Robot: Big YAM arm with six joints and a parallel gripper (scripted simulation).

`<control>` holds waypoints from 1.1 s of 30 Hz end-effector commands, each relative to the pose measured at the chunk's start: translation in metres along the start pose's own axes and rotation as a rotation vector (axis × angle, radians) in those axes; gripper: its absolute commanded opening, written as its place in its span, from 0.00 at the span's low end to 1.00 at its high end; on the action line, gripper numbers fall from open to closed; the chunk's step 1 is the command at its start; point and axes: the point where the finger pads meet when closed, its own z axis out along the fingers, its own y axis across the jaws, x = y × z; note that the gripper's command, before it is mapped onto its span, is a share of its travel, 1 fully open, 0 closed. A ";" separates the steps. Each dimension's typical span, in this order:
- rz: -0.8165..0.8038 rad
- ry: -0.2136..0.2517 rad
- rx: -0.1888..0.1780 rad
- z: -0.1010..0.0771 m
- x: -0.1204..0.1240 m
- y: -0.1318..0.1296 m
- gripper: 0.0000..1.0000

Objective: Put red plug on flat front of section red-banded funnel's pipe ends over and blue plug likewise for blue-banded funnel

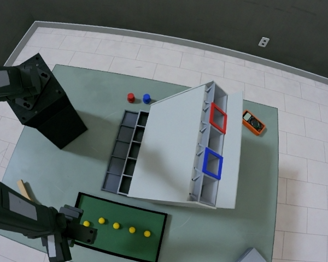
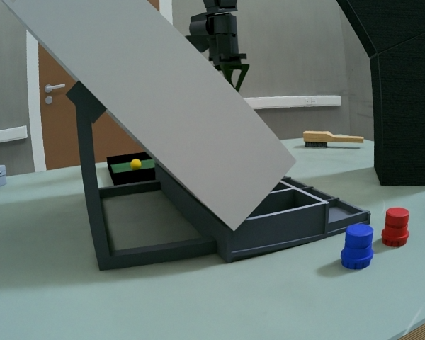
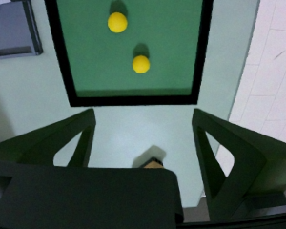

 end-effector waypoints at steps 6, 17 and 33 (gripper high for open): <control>0.007 -0.003 0.005 0.003 0.004 -0.001 0.80; -0.002 -0.006 0.010 0.003 0.004 -0.002 0.80; -0.003 -0.011 0.016 0.003 0.003 -0.002 0.80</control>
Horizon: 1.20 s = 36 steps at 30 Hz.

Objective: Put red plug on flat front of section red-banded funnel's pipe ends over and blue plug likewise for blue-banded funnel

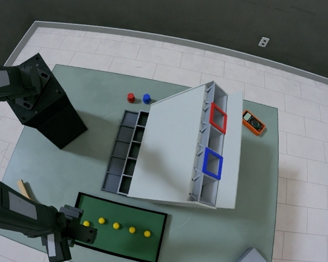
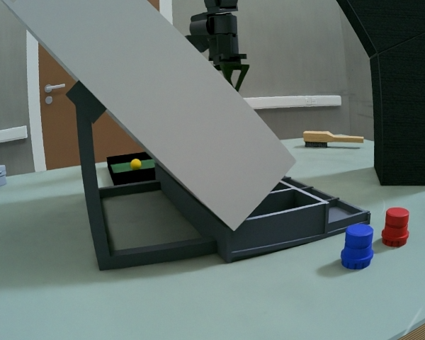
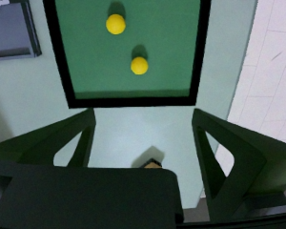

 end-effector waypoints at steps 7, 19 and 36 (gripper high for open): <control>-0.001 -0.004 0.007 0.003 0.004 -0.001 0.80; -0.002 -0.007 0.010 0.003 0.004 -0.001 0.80; -0.003 -0.012 0.015 0.006 0.008 0.001 0.80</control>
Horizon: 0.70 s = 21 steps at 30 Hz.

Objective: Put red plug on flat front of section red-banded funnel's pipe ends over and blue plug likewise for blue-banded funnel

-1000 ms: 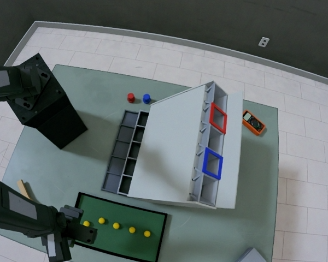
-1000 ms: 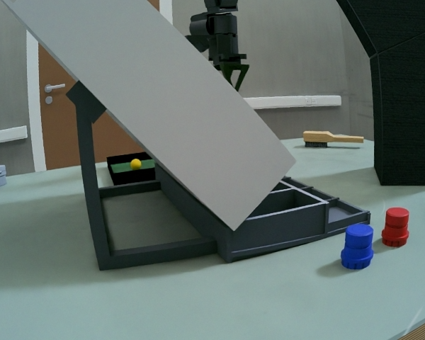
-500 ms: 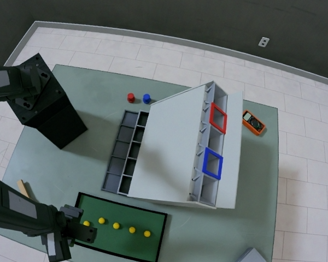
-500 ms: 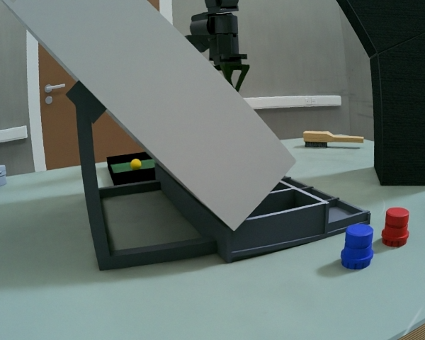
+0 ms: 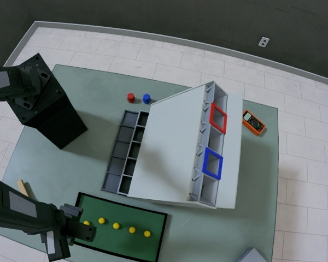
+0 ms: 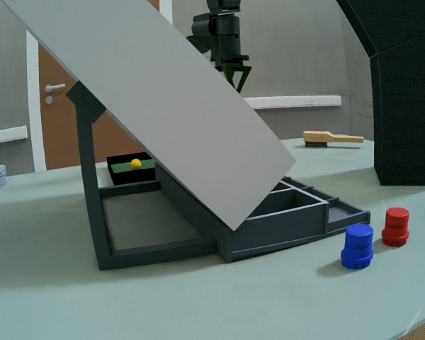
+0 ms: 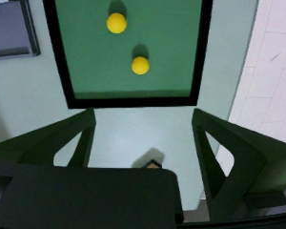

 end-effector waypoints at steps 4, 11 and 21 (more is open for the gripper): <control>0.000 -0.003 0.007 0.033 0.005 -0.002 0.80; -0.001 -0.005 0.008 0.085 0.005 -0.001 0.80; -0.001 -0.004 0.008 0.115 0.006 0.000 0.80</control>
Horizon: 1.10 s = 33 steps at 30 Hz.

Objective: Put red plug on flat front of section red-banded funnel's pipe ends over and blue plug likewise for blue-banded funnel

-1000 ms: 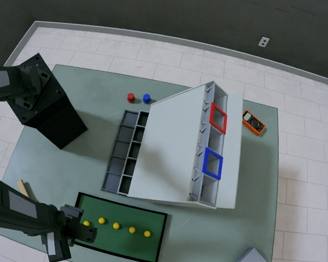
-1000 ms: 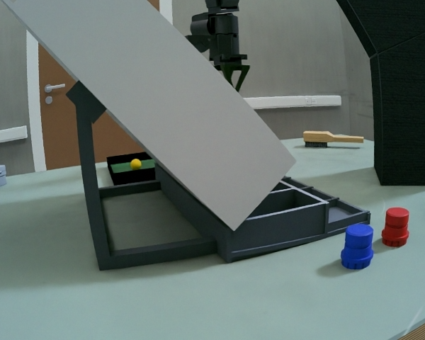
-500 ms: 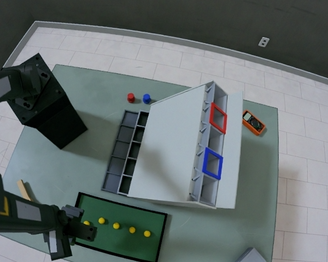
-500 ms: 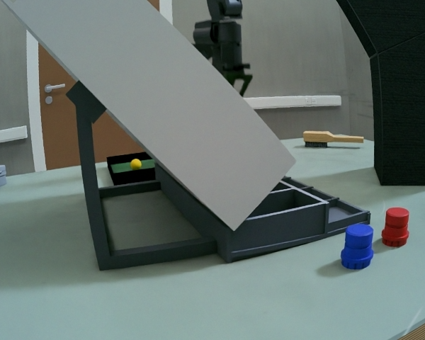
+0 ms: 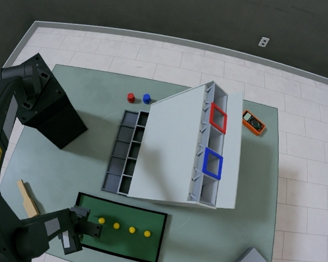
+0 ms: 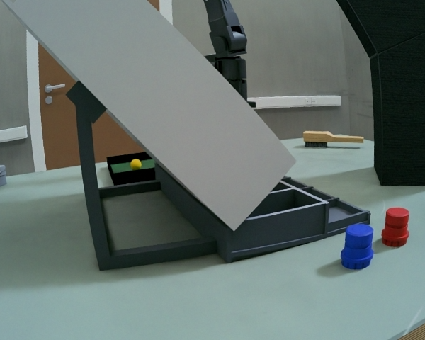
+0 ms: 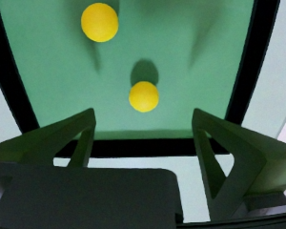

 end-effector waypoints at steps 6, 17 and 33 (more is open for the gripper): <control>0.002 -0.010 0.017 -0.001 -0.007 -0.003 0.80; 0.003 -0.005 0.014 0.005 -0.006 -0.002 0.80; 0.005 -0.001 0.012 0.025 -0.006 -0.001 0.80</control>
